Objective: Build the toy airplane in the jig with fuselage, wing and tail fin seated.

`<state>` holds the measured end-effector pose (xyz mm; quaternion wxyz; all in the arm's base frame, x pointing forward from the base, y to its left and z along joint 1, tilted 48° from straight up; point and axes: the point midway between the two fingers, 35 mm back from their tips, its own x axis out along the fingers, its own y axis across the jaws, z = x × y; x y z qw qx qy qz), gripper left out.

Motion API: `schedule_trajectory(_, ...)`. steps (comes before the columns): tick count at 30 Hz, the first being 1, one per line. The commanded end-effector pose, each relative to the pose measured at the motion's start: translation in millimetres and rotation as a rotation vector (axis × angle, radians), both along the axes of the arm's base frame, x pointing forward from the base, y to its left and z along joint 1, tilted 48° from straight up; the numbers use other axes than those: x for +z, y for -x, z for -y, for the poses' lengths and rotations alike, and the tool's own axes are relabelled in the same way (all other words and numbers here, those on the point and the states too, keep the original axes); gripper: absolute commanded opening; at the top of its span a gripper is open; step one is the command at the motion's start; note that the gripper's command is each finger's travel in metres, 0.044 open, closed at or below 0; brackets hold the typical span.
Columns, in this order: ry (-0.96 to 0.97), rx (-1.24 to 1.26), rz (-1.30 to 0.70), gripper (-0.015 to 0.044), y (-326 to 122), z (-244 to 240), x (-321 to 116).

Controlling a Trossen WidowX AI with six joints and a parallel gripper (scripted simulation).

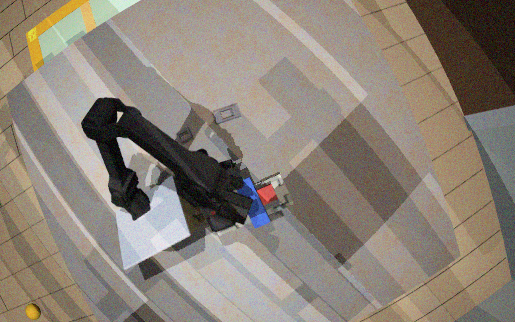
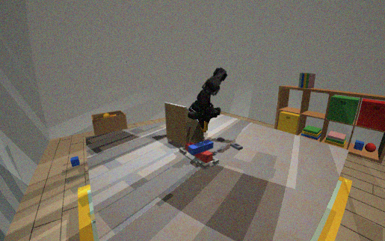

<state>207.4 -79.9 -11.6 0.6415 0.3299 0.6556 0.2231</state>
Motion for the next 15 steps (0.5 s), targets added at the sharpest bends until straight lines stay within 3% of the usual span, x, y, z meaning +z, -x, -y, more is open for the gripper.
schedule_trajectory(1,0.005,0.003,0.008,0.0,3,9,-13)
schedule_trajectory(15,-0.005,0.008,0.012,0.0,18,23,-52)
